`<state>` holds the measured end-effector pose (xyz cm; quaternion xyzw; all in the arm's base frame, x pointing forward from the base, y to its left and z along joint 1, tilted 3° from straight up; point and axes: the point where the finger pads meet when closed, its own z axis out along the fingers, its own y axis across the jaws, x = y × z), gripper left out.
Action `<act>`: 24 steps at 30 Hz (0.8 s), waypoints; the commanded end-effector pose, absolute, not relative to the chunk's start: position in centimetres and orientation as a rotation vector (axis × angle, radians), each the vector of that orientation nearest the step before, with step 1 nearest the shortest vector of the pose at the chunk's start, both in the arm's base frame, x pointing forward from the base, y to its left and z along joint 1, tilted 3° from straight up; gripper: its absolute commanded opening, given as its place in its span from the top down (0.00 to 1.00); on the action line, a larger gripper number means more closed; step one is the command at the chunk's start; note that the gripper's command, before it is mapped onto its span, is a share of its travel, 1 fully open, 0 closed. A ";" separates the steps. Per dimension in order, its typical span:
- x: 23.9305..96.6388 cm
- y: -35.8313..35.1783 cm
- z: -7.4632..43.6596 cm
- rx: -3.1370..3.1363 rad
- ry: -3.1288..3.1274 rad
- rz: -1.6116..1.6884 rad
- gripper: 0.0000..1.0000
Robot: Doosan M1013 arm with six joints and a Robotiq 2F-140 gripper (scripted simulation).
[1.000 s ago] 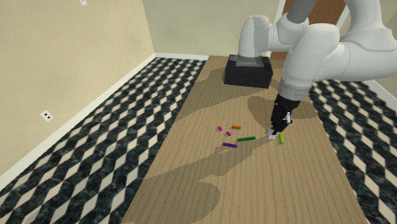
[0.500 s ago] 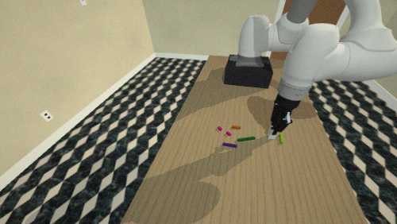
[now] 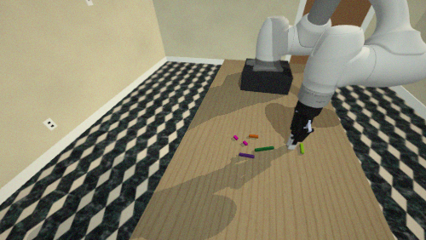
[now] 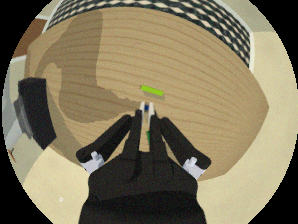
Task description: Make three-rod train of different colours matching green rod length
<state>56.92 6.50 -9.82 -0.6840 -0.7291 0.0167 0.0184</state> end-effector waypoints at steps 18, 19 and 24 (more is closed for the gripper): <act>56.9 6.5 -9.8 -2.124 -2.264 0.051 0.85; 56.9 6.5 -9.8 -2.124 -2.264 0.051 0.85; 56.9 6.5 -9.3 -2.124 -2.264 0.051 0.85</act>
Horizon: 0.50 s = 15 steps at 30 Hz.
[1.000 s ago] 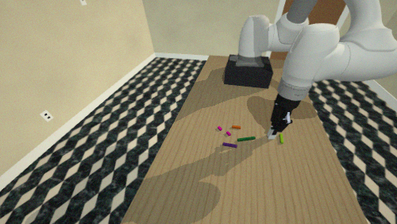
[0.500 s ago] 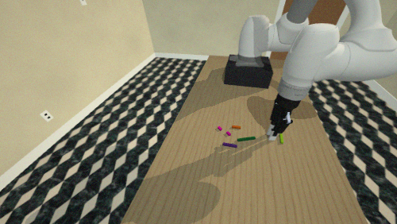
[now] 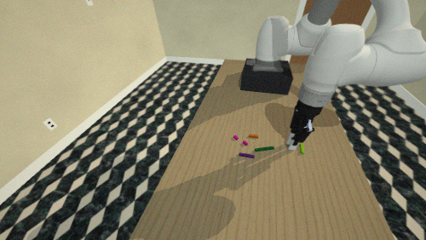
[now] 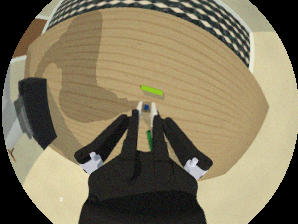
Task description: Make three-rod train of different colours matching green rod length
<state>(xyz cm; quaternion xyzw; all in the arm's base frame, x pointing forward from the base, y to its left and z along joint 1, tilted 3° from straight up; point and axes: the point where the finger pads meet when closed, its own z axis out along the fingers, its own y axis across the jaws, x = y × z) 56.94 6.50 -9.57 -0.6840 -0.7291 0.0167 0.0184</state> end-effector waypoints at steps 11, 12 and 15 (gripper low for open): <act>57.1 6.5 -5.5 -2.124 -2.264 0.051 0.85; 57.2 6.5 -4.9 -2.124 -2.264 0.051 0.85; 57.2 6.5 -3.3 -2.124 -2.264 0.051 0.85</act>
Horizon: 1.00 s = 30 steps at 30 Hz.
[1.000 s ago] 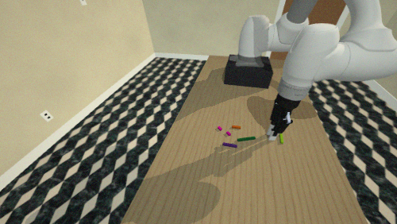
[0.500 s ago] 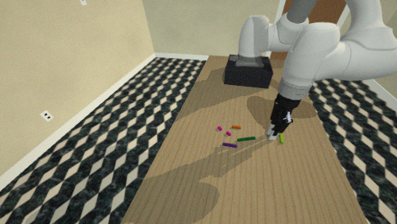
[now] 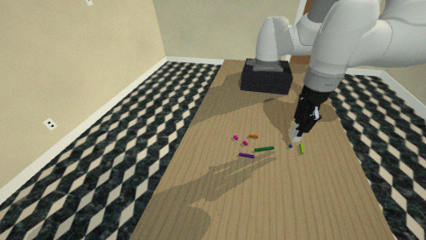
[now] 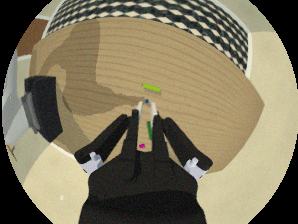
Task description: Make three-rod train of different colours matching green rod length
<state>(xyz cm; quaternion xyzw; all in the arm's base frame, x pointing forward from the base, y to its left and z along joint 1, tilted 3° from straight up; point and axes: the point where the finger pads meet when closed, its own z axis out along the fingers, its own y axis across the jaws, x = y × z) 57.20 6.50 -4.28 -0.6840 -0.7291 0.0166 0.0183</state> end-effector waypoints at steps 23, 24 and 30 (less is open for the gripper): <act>57.4 6.5 -0.8 -2.124 -2.264 0.051 0.00; 57.4 6.5 -0.8 -2.124 -2.264 0.051 0.00; 57.4 6.5 -0.8 -2.124 -2.264 0.051 0.00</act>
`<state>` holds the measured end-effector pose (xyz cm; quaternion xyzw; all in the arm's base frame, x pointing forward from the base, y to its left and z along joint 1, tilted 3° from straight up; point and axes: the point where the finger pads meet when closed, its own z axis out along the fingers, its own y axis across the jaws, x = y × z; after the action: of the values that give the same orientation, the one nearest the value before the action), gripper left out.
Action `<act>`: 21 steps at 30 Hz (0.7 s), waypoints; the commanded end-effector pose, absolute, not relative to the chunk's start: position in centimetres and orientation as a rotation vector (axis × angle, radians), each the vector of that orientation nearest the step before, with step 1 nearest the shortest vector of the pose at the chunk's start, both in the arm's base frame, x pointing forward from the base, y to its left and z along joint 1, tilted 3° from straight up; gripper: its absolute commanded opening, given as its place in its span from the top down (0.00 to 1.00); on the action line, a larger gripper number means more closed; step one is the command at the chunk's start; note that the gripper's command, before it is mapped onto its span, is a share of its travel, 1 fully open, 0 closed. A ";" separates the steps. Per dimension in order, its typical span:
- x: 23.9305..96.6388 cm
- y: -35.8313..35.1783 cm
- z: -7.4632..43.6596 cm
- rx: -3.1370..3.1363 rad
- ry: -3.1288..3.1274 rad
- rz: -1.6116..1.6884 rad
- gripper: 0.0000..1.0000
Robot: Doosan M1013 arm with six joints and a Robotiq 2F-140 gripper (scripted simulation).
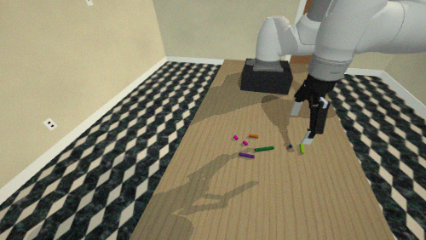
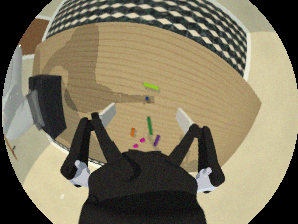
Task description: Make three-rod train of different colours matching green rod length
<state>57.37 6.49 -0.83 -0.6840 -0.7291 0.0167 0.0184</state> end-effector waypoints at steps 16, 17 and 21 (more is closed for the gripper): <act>57.8 4.3 -1.1 -1.792 -2.530 0.043 0.00; 57.8 4.3 -1.1 -1.792 -2.530 0.043 0.00; 58.0 2.7 -1.3 -1.522 -2.698 0.036 0.00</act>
<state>57.89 3.66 -1.18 -0.5456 -0.8376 0.0181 0.0171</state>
